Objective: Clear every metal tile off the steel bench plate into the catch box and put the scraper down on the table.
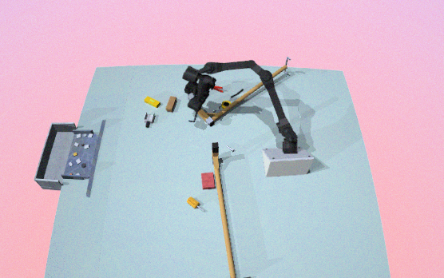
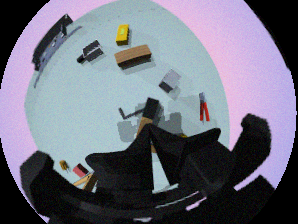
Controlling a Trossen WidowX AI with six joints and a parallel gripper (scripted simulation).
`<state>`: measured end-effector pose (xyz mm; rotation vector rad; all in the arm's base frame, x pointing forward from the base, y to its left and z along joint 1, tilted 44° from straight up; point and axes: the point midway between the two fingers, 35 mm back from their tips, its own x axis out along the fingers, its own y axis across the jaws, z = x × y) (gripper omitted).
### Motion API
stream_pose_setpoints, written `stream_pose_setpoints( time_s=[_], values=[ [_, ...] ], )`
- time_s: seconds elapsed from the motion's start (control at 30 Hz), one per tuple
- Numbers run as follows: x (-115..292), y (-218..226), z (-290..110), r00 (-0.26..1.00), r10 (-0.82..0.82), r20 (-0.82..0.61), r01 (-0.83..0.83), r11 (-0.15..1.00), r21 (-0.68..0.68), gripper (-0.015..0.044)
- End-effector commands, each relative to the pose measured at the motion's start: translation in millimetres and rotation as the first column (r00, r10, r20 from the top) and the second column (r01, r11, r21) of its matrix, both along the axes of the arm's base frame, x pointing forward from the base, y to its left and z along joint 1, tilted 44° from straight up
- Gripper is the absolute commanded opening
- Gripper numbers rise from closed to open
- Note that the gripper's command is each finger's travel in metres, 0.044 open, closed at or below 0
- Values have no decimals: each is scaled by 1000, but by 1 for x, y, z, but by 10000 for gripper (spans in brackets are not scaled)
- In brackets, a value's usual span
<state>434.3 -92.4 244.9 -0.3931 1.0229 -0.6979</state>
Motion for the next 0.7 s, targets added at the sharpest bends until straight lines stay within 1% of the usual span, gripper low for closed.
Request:
stream_pose_setpoints(
  time_s=[0.0,0.67],
  values=[
    [1,10,10,1000,4,15,-4,1000,5,0],
    [-5,45,45,1000,4,30,-5,1000,14,0]
  ],
)
